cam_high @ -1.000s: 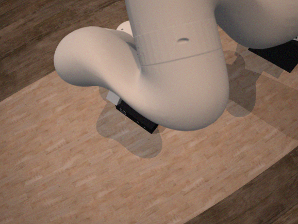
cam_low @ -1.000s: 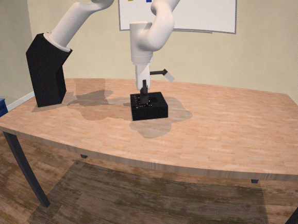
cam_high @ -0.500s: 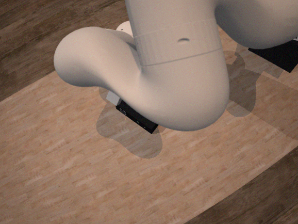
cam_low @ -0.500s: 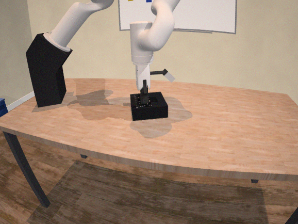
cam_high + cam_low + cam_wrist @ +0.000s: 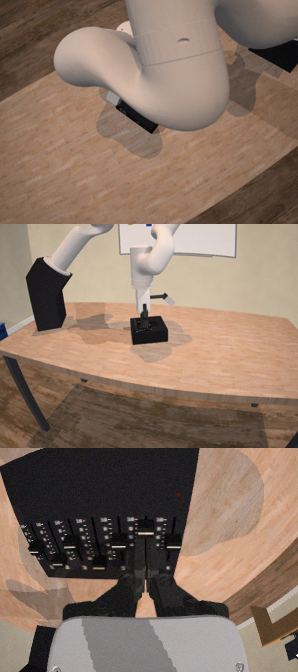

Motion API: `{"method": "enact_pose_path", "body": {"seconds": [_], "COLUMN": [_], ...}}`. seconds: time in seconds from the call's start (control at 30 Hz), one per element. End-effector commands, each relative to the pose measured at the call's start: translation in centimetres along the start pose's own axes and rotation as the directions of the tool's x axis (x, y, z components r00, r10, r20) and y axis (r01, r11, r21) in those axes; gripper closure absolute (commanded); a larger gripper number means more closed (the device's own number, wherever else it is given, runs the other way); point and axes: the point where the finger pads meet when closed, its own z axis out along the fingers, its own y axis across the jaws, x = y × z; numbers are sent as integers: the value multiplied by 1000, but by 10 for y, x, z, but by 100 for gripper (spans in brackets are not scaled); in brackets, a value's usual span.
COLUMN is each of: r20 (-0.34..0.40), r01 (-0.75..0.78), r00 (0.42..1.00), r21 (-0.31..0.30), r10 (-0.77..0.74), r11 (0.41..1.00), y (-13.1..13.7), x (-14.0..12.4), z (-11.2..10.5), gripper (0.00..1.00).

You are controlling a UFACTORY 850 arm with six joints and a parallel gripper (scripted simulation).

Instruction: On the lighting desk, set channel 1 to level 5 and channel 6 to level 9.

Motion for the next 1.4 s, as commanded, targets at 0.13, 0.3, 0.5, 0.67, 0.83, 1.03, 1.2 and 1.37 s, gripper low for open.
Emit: {"method": "enact_pose_path", "body": {"seconds": [0.13, 0.3, 0.5, 0.67, 0.83, 1.03, 1.2, 1.37], "r20": [-1, -1, -1, -1, -1, -1, -1, -1], "r01": [0, 0, 0, 0, 0, 0, 0, 0], "r00": [1000, 1000, 1000, 1000, 1000, 1000, 1000, 1000], "r21": [-1, -1, -1, -1, -1, -1, -1, -1], "r10": [0, 0, 0, 0, 0, 0, 0, 0], "r11": [1000, 1000, 1000, 1000, 1000, 1000, 1000, 1000], "y": [0, 0, 0, 0, 0, 0, 0, 0], "x": [0, -2, -4, -6, -6, -6, -6, -6], "z": [0, 0, 0, 0, -2, -9, -24, -36], "gripper": [100, 100, 100, 100, 100, 100, 100, 100]}}
